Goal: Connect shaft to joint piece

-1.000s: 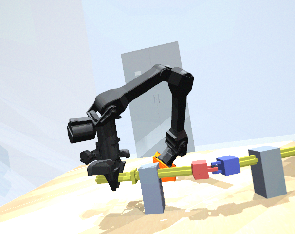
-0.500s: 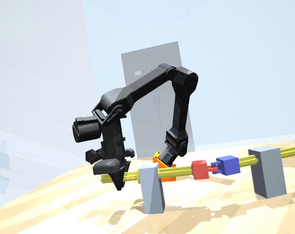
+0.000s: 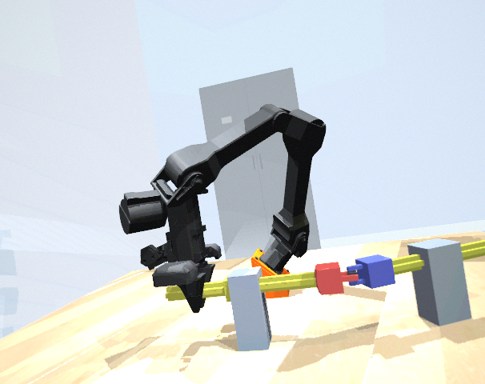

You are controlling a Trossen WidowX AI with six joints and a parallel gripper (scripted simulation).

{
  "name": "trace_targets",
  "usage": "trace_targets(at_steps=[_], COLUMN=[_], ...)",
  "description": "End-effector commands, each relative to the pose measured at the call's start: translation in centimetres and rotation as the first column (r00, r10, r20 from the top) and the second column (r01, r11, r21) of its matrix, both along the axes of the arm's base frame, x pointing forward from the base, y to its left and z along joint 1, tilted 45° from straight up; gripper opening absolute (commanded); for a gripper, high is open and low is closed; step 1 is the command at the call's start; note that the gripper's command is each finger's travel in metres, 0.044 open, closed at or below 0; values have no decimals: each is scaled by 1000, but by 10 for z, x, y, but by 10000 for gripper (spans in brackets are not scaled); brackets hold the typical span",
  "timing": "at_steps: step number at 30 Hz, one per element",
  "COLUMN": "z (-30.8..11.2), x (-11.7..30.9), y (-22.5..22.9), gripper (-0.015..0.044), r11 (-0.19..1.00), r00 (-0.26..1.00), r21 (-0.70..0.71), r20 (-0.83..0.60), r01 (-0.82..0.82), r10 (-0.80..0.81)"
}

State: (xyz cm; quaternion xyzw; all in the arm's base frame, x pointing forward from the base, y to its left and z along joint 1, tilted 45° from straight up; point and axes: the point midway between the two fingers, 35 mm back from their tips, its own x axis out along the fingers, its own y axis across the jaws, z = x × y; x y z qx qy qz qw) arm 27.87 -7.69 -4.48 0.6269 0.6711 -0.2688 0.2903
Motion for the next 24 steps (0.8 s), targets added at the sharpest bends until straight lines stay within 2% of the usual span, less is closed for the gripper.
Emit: trace_targets(at_steps=[1, 13, 24], z=[0, 0, 0], x=[0, 0, 0], y=[0, 0, 0], gripper=[119, 434, 440], r11=[1000, 1000, 1000], r00=[1000, 1000, 1000], r21=[0, 0, 0], r20=[0, 0, 0], r01=[-1, -1, -1], r10=[1, 1, 1])
